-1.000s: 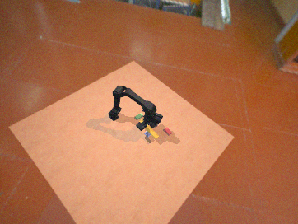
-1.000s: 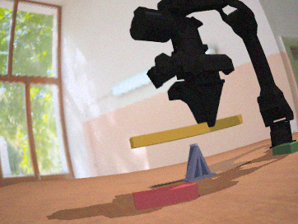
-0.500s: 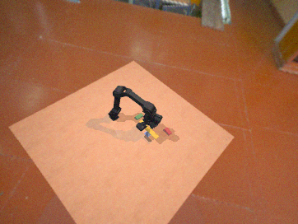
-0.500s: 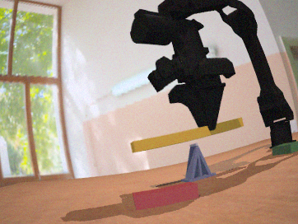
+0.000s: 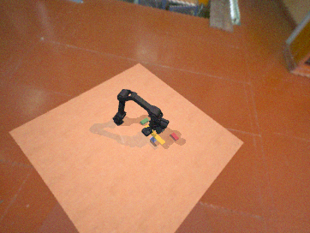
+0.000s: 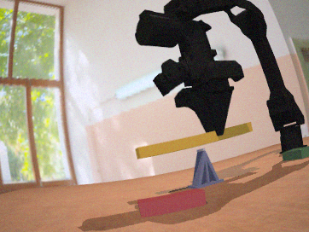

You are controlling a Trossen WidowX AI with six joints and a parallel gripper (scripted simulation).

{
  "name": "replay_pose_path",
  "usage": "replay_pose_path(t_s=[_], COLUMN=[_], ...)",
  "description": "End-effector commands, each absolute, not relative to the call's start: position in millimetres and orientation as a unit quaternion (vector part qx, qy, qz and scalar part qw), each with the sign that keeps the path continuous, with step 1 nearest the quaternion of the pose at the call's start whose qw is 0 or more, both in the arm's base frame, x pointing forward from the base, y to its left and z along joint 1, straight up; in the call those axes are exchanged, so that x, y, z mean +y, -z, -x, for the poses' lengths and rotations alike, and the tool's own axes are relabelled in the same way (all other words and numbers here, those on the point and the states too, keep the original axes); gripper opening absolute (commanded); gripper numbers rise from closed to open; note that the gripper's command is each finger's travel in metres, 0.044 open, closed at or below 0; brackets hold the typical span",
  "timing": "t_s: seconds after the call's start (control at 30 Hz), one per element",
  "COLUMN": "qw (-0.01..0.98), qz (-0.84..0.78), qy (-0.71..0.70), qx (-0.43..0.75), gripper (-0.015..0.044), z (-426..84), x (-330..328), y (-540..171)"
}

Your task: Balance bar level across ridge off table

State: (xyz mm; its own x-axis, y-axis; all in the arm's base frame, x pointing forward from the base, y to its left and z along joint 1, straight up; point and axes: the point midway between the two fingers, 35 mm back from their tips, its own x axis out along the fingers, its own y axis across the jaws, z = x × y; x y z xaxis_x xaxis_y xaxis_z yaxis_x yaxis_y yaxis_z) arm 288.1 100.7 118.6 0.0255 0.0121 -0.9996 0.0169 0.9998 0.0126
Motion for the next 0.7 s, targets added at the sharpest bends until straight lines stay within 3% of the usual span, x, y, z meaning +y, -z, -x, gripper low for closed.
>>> replay_pose_path(t_s=[0.0, 0.67], qw=[0.717, 0.717], qz=[-0.008, -0.008], qy=[0.001, 0.001], qx=[0.697, 0.697], gripper=[0.0, 0.0], z=[-288.6, -288.8], x=[100.3, 100.3], y=[-118.0, -116.3])
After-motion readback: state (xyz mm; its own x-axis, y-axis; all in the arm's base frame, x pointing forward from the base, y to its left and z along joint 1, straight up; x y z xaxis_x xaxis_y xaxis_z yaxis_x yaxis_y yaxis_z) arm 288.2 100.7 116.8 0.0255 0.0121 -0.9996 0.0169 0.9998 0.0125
